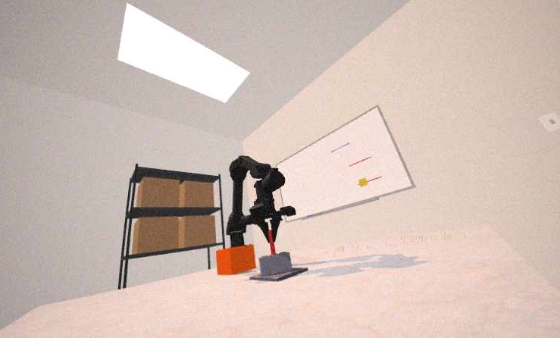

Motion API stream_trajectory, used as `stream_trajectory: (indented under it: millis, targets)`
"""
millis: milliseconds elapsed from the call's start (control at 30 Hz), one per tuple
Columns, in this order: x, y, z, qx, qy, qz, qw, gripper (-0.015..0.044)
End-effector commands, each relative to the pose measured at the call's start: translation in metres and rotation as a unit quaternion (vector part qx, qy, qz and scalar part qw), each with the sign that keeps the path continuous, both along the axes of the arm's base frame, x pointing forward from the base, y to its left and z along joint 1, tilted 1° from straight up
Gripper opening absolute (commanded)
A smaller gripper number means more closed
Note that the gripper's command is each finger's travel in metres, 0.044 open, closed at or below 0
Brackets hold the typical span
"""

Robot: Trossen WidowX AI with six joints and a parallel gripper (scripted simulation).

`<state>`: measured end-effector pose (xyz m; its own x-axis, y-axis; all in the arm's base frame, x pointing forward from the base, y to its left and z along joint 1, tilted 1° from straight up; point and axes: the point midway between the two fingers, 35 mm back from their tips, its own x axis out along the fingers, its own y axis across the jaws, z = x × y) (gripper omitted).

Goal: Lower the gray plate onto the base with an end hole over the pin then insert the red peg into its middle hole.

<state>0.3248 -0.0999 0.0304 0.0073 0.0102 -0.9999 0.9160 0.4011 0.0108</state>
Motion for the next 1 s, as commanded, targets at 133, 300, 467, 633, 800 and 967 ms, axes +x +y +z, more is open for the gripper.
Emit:
stream_trajectory:
  millis: [133,300,467,633,800,967]
  targets:
    - [-0.0001,-0.0002,0.0002,0.000,0.000,0.000,1.000,0.0026]
    - [-0.0001,-0.0002,0.0002,0.000,0.000,0.000,1.000,0.0150]
    - [-0.0001,-0.0002,0.0002,0.000,0.000,0.000,1.000,0.0150]
    - [-0.0001,-0.0001,0.0005,0.000,0.000,0.000,1.000,0.0150]
    - [0.0000,0.0001,0.0047,-0.002,-0.001,0.003,1.000,0.0150]
    - [0.0000,0.0007,0.0081,-0.003,-0.001,0.003,1.000,0.0150]
